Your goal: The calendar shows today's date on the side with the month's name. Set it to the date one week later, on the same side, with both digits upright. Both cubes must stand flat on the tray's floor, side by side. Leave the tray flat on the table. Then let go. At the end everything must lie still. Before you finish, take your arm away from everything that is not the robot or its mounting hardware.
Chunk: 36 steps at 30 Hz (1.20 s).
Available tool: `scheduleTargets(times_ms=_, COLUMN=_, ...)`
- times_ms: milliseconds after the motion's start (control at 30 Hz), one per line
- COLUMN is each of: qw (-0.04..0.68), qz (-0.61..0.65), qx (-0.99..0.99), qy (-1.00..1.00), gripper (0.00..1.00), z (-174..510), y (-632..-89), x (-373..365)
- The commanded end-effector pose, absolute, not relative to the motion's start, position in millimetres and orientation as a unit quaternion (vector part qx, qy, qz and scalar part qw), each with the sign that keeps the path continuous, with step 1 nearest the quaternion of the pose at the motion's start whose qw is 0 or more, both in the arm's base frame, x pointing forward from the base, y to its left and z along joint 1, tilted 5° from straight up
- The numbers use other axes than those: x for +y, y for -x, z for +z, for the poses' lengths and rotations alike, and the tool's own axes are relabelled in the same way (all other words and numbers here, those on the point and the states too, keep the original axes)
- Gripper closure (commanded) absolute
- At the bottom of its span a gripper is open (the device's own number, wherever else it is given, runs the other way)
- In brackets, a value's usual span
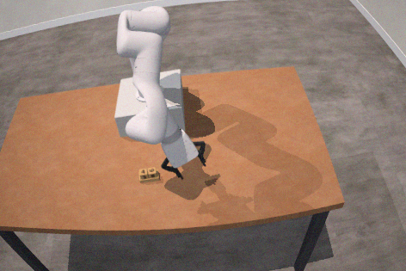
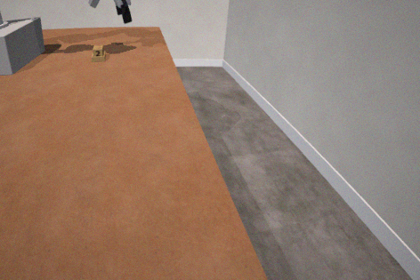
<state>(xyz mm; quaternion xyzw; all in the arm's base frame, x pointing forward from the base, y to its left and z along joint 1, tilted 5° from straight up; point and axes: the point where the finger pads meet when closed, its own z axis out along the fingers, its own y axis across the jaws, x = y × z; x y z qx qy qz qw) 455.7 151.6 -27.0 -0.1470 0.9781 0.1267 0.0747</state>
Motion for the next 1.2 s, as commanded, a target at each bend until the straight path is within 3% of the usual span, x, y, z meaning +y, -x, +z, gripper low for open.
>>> scheduleTargets(times_ms=0, qw=0.032, qz=0.067, qx=0.990, qy=0.118, gripper=0.00, z=-18.0, y=-430.6, x=89.2)
scheduleTargets(times_ms=433, qw=-0.025, qz=-0.022, qx=0.998, qy=0.048, gripper=0.00, z=8.2, y=-380.0, x=-10.8)
scheduleTargets(times_ms=1167, qw=-0.031, qz=-0.029, qx=0.998, qy=0.050, gripper=0.00, z=10.7, y=-373.3, x=-18.0)
